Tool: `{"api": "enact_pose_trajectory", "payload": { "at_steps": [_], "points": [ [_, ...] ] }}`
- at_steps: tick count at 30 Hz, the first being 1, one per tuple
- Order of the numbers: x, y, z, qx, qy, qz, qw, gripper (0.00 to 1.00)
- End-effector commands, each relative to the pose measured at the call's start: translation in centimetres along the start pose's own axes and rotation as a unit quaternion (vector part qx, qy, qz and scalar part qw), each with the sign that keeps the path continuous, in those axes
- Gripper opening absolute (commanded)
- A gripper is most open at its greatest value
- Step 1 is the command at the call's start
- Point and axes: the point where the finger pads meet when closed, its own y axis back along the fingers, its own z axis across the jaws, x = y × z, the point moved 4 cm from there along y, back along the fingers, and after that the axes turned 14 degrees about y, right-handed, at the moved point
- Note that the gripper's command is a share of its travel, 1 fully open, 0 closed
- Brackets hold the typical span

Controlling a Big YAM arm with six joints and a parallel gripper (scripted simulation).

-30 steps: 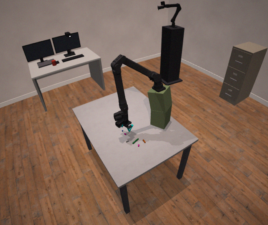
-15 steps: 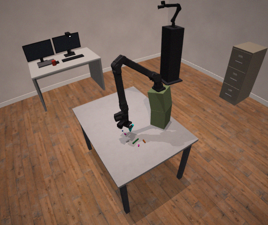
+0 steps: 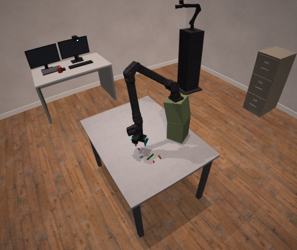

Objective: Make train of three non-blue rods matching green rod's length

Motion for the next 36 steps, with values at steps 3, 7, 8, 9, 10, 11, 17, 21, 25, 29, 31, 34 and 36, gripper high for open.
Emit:
{"api": "enact_pose_trajectory", "payload": {
  "at_steps": [3,7,8,9,10,11,17,21,25,29,31,34,36],
  "points": [
    [-0.7,-0.6,1.3,-0.01,0.08,0.006,0.997,1.0],
    [-0.7,-0.6,1.3,-0.011,0.08,0.006,0.997,1.0],
    [-1.0,-0.6,1.5,-0.01,0.118,0.006,0.993,1.0],
    [-0.9,-0.6,1.5,-0.011,0.118,0.005,0.993,1.0],
    [-0.9,-0.6,1.6,-0.012,0.118,0.006,0.993,1.0],
    [-0.9,-0.6,1.6,-0.012,0.118,0.006,0.993,1.0],
    [-1.1,-0.6,1.8,-0.012,0.154,0.005,0.988,1.0],
    [-1.4,-0.6,1.9,-0.011,0.188,0.005,0.982,1.0],
    [-1.6,-0.5,2.2,-0.012,0.22,0.005,0.975,1.0],
    [-2.1,-0.5,2.3,-0.011,0.278,0.004,0.961,1.0],
    [-2.1,-0.5,2.4,-0.012,0.278,0.004,0.961,1.0],
    [-2.2,-0.5,2.5,-0.012,0.303,0.004,0.953,1.0],
    [-2.4,-0.5,2.6,-0.012,0.327,0.004,0.945,1.0]
  ]
}}
